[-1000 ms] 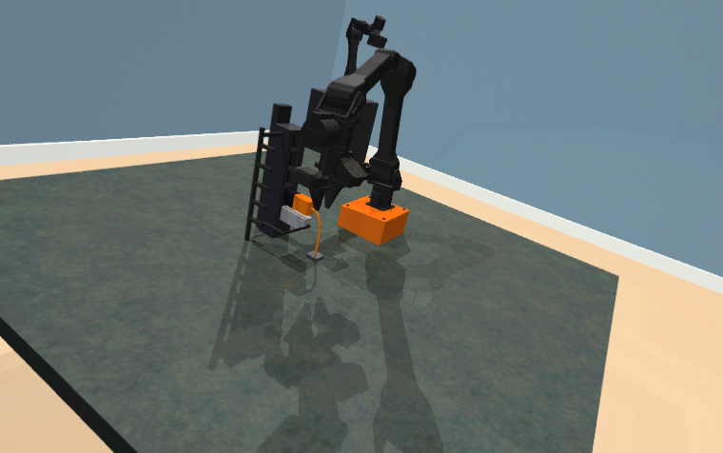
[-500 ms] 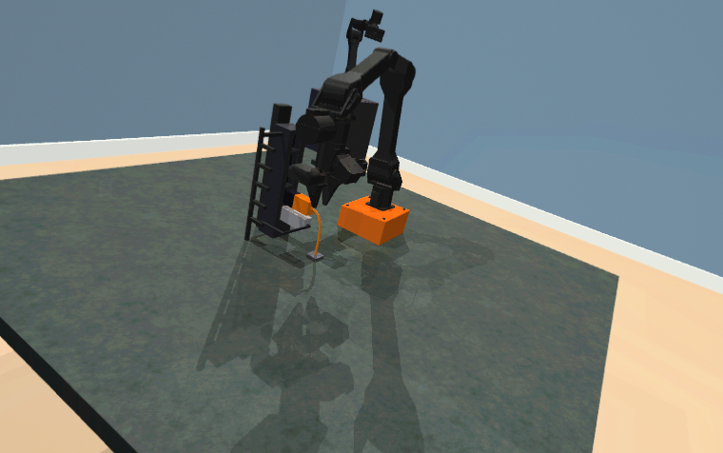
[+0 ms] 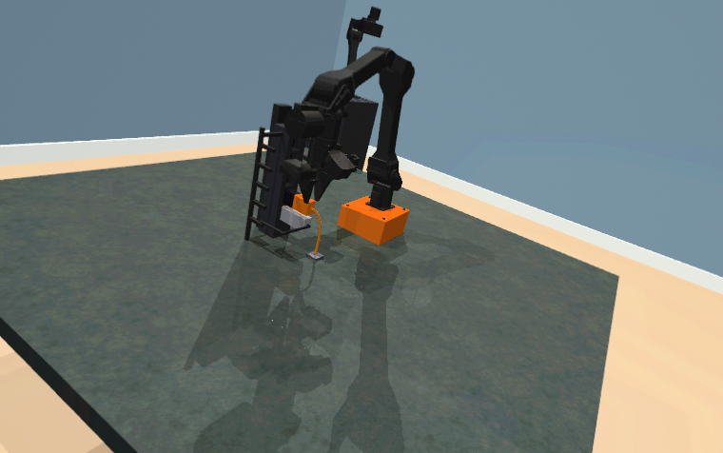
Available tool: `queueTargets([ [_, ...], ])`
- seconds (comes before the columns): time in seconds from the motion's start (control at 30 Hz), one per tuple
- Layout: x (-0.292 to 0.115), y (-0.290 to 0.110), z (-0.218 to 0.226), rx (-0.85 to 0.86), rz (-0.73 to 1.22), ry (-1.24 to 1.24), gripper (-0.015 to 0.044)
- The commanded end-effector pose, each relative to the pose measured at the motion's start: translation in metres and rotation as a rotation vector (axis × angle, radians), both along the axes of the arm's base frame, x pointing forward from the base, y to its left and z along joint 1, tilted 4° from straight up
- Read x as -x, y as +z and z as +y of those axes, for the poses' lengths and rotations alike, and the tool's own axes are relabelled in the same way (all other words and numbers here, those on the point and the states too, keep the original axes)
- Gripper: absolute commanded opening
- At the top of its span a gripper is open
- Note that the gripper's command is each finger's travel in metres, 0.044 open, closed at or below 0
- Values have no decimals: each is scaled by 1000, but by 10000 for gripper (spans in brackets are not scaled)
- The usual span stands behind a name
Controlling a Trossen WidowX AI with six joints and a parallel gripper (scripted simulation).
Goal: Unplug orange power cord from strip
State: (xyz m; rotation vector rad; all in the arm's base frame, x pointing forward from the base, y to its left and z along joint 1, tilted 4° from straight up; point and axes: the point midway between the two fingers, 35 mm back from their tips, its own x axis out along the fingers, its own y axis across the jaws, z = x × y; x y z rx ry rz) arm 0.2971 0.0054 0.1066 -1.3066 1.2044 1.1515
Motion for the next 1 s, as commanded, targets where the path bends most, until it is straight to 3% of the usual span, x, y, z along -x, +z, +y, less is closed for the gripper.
queueTargets([
  [0.0,1,1,-7,-3,2,5,160],
  [0.7,0,-11,-12,-3,2,5,160],
  [0.83,0,-8,-13,1,-3,-1,55],
  [0.97,0,-8,-13,1,-3,-1,28],
])
